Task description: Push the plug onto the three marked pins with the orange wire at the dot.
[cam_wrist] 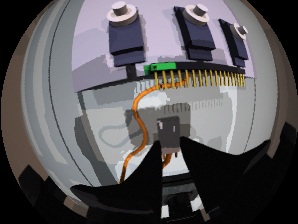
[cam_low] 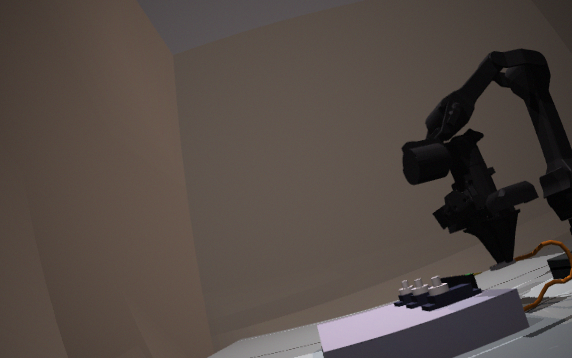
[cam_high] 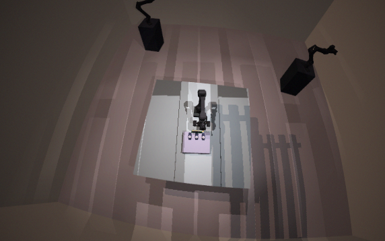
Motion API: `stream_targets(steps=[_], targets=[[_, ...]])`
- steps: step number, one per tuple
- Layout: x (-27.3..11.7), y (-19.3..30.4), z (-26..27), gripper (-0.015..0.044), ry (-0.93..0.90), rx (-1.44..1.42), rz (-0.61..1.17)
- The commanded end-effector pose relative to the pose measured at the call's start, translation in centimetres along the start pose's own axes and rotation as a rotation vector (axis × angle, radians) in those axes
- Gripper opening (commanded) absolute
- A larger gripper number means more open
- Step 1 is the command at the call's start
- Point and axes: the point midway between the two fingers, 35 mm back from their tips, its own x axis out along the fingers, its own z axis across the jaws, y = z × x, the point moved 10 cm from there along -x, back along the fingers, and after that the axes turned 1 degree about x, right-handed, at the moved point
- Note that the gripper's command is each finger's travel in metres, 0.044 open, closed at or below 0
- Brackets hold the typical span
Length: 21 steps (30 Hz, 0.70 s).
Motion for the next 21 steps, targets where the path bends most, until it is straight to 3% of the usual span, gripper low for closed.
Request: stream_targets(steps=[1, 21], targets=[[-0.2, -1.5, 0.2, 0.0, -0.004, -0.002, -0.005], [-0.2, -2.6, 0.0, 0.0, -0.004, -0.002, -0.006]])
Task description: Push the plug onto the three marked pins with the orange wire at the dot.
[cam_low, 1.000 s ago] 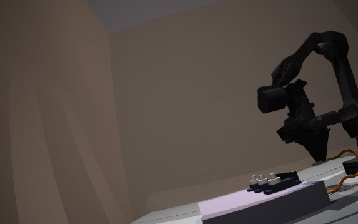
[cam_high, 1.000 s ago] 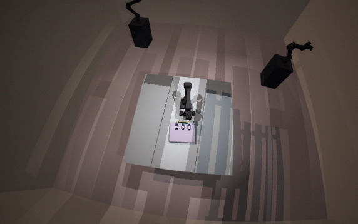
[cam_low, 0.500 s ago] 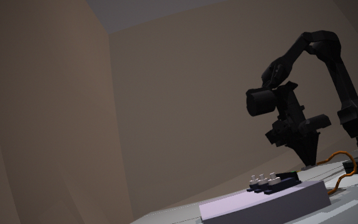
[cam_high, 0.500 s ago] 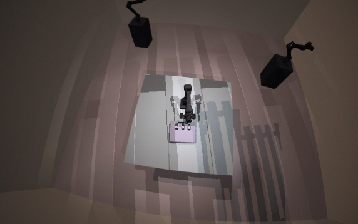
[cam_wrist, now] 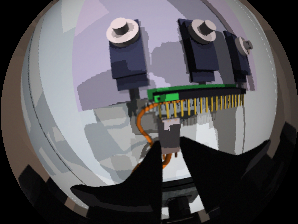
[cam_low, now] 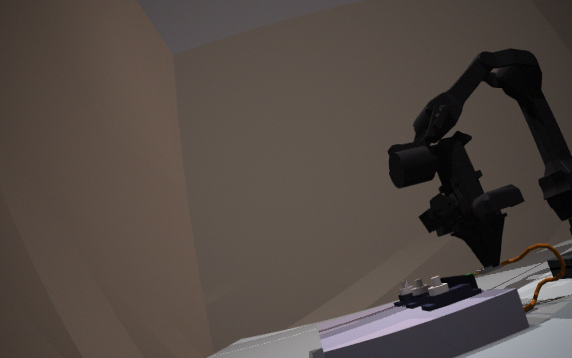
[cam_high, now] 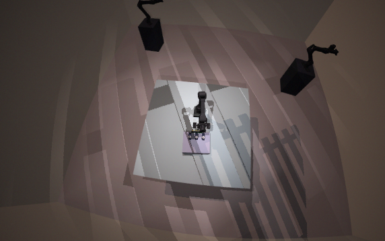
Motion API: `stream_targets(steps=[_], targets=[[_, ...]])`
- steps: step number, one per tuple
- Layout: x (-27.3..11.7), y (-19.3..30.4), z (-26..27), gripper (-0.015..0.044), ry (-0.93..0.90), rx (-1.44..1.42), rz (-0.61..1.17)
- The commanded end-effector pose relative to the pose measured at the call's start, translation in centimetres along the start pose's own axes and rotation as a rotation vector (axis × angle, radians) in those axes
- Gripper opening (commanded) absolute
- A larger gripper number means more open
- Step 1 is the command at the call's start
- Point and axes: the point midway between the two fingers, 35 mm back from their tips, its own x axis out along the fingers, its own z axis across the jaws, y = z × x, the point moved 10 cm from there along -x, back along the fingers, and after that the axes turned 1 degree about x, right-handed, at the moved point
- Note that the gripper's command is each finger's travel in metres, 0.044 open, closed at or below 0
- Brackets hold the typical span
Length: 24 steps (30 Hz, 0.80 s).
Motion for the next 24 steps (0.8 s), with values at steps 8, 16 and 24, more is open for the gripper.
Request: stream_targets(steps=[8, 16, 24], targets=[[0.0, -0.7, 0.1, 0.0, -0.003, -0.005, -0.003], [0.0, -1.2, 0.1, 0.0, -0.003, -0.005, -0.003], [0.0, -1.7, 0.1, 0.0, -0.003, -0.005, -0.004]])
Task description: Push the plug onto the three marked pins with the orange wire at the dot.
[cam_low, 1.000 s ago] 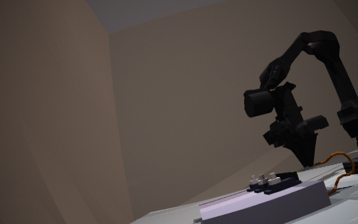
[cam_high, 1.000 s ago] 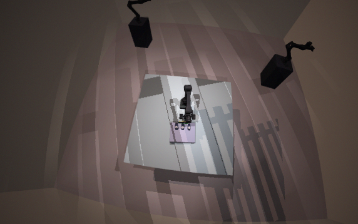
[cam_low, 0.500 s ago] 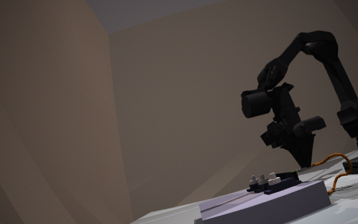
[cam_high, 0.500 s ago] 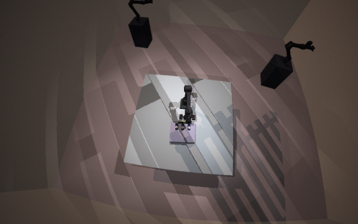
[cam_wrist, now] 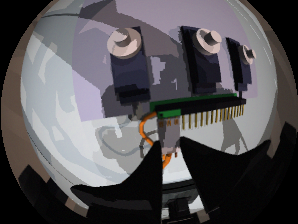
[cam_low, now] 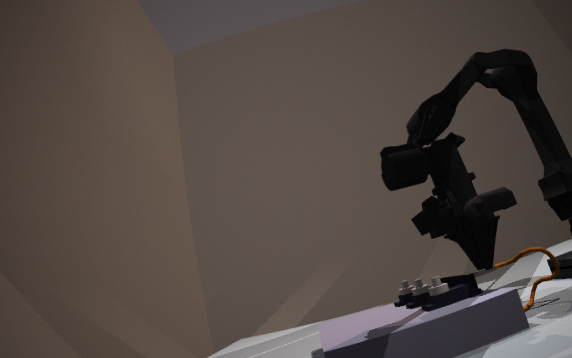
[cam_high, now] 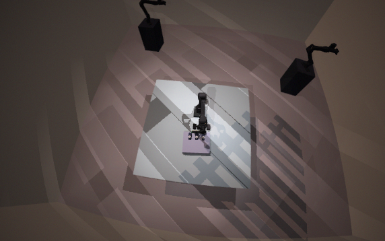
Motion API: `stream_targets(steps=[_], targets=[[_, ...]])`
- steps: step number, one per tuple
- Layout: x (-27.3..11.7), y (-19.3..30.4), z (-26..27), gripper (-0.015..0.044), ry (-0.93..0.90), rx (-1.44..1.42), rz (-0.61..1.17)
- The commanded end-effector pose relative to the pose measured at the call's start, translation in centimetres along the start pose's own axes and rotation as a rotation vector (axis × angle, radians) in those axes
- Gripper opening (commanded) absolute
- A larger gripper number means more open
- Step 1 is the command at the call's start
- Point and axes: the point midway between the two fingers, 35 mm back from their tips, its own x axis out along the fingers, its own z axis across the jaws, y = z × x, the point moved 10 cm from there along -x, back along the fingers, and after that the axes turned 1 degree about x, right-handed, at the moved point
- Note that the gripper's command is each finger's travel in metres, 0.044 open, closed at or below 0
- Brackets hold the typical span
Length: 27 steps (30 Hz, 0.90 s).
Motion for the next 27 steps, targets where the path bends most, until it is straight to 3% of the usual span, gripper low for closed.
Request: stream_targets(steps=[1, 2, 11, 19, 27], targets=[[-0.1, -0.4, 0.0, 0.0, -0.004, -0.005, -0.007], [-0.1, -0.5, 0.0, 0.0, -0.004, -0.005, -0.007], [0.0, 0.0, -0.2, 0.0236, -0.003, -0.005, -0.007], [-5.8, 0.0, -0.2, 0.044, -0.003, -0.005, -0.007], [-5.8, 0.0, -0.2, 0.044, -0.003, -0.005, -0.007]])
